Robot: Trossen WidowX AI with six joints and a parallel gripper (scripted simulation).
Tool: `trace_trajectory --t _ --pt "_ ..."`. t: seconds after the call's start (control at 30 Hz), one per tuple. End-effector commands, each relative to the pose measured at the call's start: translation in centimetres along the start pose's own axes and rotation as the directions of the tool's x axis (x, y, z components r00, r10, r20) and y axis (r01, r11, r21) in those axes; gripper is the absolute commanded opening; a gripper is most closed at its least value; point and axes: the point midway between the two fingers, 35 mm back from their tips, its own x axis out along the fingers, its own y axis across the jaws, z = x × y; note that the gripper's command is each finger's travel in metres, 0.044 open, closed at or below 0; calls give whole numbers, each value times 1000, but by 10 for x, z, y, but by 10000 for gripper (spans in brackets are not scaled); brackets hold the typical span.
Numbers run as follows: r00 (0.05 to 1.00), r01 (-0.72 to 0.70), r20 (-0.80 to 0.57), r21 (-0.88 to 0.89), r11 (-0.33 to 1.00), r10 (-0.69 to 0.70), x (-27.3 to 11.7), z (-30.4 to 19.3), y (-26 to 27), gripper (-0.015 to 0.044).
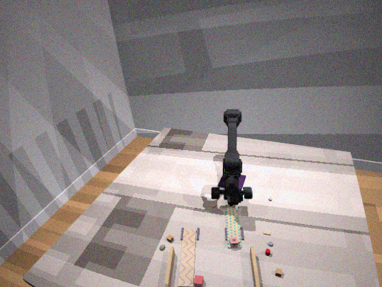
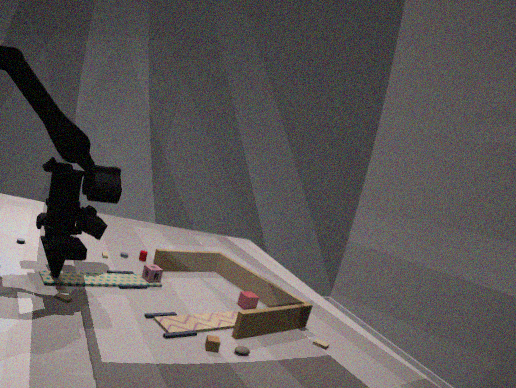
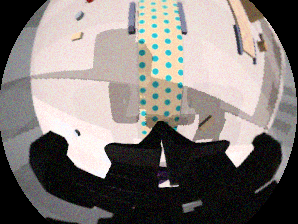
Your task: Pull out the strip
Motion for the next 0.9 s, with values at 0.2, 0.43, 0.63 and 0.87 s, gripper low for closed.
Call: trace_trajectory --t 0.2,0.43,0.63,0.87 --pt "1000 -1 -29 -6 1000 1 4 -16 0 0" --pt "1000 -1 -29 -6 1000 1 4 -16 0 0" --pt "1000 -1 -22 -5 1000 1 -32 -6 0 0" --pt "1000 -1 -28 -15 1000 1 -41 -5 0 26"
